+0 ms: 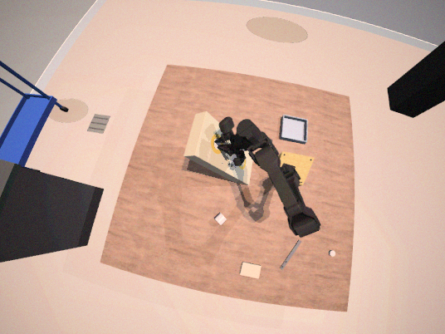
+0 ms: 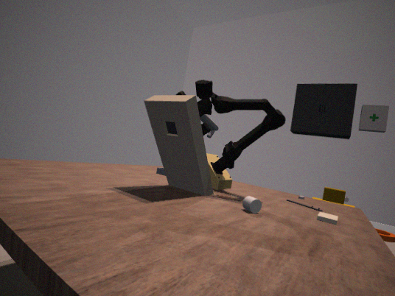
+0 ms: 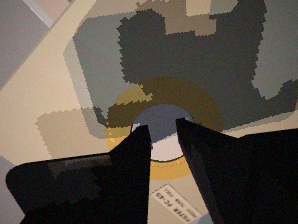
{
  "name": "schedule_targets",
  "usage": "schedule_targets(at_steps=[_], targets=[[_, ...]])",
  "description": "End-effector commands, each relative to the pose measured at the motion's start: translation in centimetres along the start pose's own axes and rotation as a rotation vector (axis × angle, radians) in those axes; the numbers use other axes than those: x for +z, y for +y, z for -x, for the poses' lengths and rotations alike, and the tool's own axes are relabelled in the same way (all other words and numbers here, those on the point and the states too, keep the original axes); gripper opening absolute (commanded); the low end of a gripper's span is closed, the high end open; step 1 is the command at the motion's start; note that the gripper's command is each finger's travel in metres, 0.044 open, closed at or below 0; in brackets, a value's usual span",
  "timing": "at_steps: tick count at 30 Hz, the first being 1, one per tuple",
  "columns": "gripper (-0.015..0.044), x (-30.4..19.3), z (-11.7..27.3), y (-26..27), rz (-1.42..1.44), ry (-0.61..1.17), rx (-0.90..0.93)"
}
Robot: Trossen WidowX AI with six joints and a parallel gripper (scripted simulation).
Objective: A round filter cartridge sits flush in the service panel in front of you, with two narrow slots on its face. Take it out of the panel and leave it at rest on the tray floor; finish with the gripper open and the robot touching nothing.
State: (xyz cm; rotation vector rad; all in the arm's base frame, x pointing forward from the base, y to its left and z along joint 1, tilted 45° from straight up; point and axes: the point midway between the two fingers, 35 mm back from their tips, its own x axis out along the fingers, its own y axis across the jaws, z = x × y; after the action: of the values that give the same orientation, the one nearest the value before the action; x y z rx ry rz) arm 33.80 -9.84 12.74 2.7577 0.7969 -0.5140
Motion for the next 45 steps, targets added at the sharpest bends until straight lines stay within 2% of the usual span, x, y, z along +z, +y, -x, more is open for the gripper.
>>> schedule_targets(at_steps=[1,39,45], targets=[[0.0,-0.2,-1.1,-0.1,0.023,-0.008,-0.013],[0.0,-0.2,-1.1,-0.1,0.023,-0.008,-0.013],[0.0,0.3,1.6,0.2,0.009,-0.015,-0.007]])
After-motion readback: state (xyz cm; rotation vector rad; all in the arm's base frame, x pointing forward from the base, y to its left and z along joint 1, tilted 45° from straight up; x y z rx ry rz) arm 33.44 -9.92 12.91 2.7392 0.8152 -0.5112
